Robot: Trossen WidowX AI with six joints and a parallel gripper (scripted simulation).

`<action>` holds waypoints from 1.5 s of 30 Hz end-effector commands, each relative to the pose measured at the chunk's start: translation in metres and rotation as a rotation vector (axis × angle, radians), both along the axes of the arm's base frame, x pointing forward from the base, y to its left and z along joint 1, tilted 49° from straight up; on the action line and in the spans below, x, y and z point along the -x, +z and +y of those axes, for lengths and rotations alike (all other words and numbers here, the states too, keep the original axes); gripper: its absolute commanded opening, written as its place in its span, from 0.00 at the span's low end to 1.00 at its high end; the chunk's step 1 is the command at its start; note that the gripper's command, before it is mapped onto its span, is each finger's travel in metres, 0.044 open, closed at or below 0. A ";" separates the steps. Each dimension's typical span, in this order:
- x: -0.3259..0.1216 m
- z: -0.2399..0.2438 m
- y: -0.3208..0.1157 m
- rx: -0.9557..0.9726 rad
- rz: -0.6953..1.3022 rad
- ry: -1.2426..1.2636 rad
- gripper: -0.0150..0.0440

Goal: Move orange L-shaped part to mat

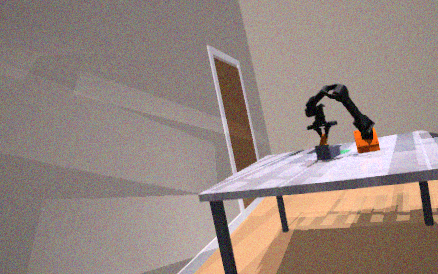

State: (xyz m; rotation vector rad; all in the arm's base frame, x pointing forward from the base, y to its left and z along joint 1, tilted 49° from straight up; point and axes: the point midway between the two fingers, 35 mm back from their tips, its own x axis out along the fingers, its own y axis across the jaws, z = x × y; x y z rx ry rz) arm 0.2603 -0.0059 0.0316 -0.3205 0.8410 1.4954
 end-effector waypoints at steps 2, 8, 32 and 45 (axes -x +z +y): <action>-0.002 -0.006 0.006 -0.002 -0.004 -0.001 0.25; -0.003 -0.013 0.012 -0.001 -0.004 -0.001 0.25; 0.004 -0.041 0.005 0.000 -0.004 -0.001 0.25; 0.031 -0.089 -0.044 0.005 -0.004 -0.001 0.25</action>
